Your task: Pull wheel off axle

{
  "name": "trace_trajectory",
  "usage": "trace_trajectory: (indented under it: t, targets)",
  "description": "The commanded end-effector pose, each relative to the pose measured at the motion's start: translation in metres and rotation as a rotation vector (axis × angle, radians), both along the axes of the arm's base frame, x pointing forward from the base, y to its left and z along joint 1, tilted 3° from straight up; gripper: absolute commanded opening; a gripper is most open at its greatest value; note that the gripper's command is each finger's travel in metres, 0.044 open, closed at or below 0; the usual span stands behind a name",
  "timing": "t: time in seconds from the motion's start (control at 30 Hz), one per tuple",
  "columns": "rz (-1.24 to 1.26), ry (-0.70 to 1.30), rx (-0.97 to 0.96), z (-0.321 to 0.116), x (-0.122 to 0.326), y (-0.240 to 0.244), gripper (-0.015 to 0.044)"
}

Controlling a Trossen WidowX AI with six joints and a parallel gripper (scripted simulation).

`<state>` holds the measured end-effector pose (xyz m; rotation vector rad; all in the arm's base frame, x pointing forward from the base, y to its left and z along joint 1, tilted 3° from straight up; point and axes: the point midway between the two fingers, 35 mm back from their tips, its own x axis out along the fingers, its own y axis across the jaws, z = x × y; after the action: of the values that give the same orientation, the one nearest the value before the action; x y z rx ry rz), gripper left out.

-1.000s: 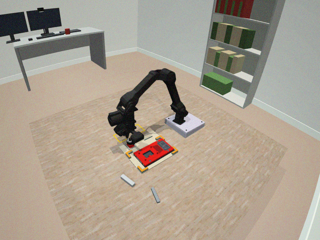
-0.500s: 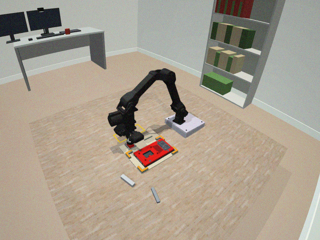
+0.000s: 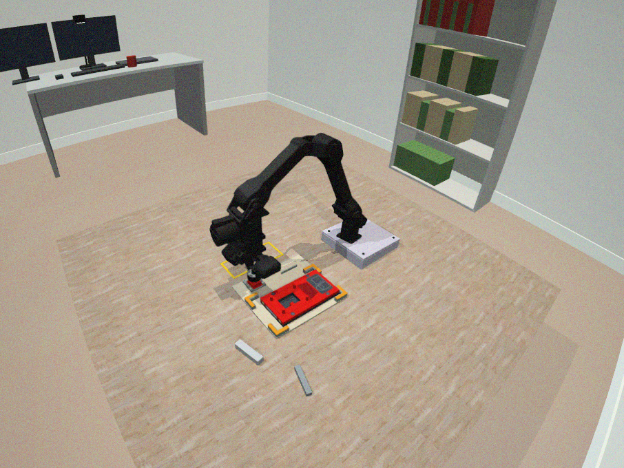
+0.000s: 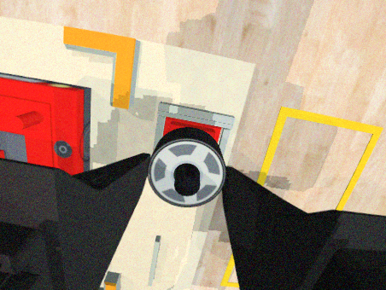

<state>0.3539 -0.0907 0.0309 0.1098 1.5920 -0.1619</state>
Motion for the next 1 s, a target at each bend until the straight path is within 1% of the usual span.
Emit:
trace_trajectory:
  t: [0.0,0.97]
  targets:
    - [0.000,-0.003,-0.001,0.0027,0.0003,0.0001,0.0000]
    - [0.001,-0.005,-0.002,0.0123,0.0009,0.0003,0.0000]
